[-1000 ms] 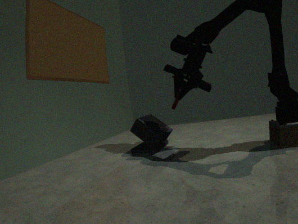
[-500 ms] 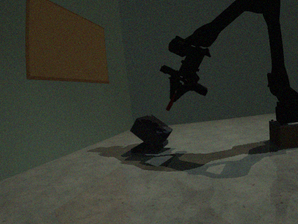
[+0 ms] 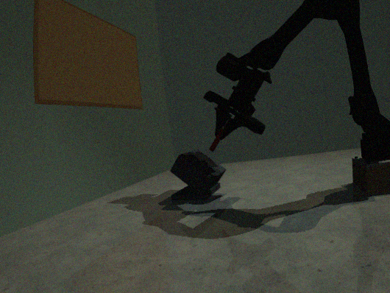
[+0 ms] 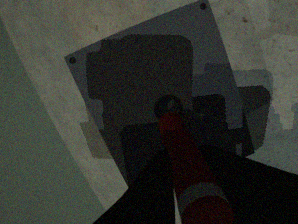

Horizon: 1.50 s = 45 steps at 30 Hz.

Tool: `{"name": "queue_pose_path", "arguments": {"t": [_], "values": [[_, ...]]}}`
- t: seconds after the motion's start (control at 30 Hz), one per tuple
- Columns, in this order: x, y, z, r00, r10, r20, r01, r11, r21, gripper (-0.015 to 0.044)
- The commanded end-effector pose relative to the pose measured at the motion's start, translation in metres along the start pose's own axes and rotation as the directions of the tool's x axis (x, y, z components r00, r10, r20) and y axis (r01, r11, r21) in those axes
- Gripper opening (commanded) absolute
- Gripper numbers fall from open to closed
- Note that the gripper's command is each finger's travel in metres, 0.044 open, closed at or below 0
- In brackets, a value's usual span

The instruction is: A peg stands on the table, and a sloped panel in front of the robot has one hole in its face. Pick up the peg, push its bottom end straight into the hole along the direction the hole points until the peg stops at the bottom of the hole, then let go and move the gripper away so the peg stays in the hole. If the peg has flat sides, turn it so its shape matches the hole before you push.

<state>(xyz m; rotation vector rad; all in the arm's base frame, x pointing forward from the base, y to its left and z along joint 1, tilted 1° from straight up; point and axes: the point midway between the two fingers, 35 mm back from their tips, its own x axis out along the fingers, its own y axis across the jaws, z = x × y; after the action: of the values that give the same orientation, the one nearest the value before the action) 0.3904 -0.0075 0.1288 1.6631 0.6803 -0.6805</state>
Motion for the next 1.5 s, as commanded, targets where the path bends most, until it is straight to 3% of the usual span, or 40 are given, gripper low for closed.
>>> {"name": "queue_pose_path", "arguments": {"t": [0.0,0.97,1.47], "values": [[0.007,-0.004,-0.001,1.0,-0.001,-0.006,0.001,1.0,-0.01,0.0],[0.034,-0.004,-0.002,1.0,0.007,-0.011,-0.007,1.0,-0.006,0.0],[0.029,-0.005,-0.002,1.0,0.005,-0.011,-0.005,1.0,-0.01,0.0]]}}
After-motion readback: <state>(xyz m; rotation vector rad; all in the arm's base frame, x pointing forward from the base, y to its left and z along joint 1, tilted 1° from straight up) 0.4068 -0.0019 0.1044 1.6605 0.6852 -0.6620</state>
